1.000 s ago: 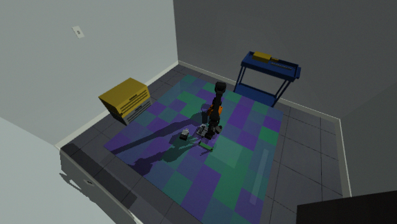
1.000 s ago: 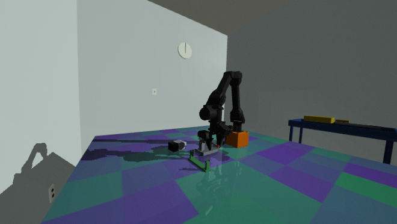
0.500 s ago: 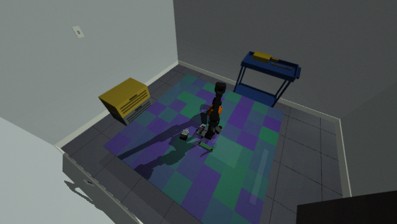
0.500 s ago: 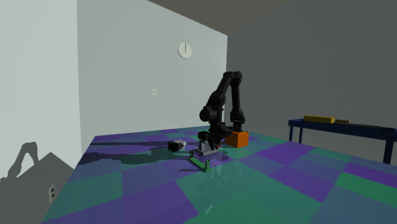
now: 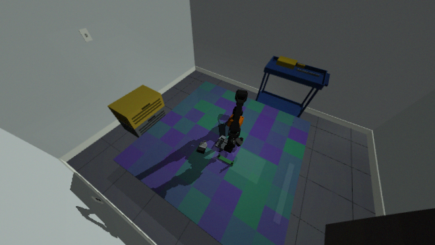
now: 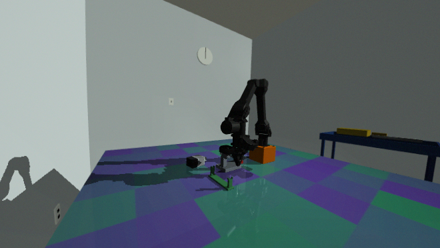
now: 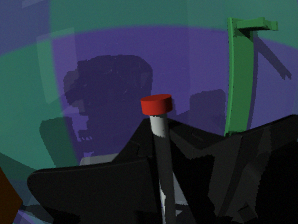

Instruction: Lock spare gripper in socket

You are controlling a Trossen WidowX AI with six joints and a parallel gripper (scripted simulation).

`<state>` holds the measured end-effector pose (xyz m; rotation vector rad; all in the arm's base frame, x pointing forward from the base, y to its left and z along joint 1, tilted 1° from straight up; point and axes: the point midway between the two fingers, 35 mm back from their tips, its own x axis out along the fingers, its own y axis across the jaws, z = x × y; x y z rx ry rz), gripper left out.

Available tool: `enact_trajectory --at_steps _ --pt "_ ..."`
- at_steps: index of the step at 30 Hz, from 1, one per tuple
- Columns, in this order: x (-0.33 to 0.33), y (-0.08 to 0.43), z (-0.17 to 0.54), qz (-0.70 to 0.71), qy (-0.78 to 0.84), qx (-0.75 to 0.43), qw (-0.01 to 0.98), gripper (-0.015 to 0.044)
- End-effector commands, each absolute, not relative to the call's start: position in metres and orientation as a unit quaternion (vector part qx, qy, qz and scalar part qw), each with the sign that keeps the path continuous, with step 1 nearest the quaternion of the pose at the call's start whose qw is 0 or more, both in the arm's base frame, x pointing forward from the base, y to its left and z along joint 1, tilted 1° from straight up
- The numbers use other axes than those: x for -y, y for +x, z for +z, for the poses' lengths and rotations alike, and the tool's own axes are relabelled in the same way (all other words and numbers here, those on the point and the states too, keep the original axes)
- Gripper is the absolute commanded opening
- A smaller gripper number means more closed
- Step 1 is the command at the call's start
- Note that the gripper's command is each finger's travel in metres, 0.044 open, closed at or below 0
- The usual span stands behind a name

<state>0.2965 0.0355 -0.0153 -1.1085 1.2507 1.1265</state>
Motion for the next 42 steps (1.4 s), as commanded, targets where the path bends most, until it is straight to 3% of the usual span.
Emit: enact_trajectory --at_steps 1,42 --pt "-0.037 0.298 -0.013 0.480 -0.453 -0.515 0.547 0.0000" --pt "-0.068 0.305 -0.004 0.492 -0.429 -0.497 0.571 0.0000"
